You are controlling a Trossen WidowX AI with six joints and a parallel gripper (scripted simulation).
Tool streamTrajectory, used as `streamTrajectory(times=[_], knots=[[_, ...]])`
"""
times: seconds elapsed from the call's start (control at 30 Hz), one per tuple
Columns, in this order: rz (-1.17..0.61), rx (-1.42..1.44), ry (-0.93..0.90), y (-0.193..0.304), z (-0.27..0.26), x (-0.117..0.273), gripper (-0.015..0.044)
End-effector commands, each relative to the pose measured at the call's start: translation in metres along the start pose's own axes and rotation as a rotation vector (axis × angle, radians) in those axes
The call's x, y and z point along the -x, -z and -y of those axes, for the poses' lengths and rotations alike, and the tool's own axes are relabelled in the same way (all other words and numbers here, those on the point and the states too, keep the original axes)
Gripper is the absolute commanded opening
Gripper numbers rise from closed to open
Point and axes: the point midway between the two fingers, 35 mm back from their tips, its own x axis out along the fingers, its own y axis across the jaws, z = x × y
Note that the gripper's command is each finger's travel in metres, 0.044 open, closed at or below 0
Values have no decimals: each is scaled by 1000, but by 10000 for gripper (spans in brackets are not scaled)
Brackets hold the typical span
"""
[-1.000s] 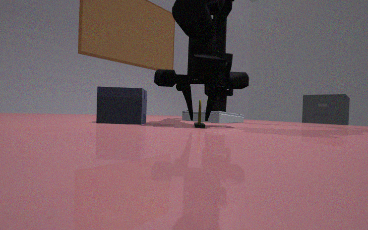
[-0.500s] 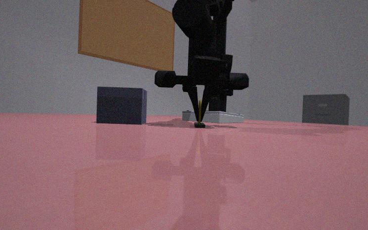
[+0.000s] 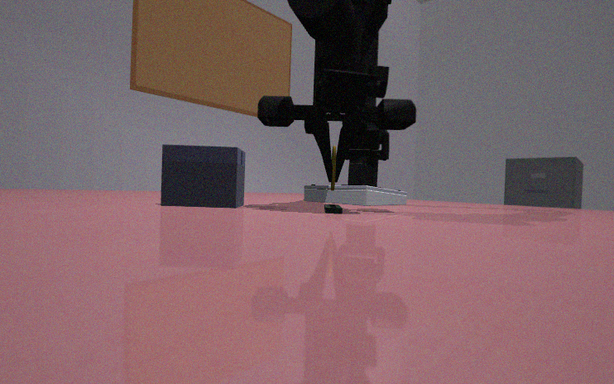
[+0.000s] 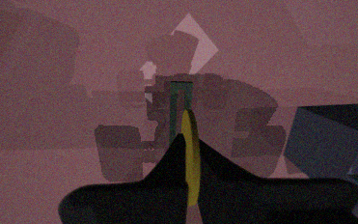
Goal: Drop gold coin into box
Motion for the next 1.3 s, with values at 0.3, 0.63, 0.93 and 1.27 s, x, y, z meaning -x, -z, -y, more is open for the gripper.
streamTrajectory(times=[0.3, 0.63, 0.93, 1.27], knots=[[10, 0, 1, -2, 1, 36, 0], [10, 0, 1, 1, 0, 62, 0], [10, -85, 1, 2, 0, 69, 0], [10, -427, -1, 3, 2, 69, 0]])
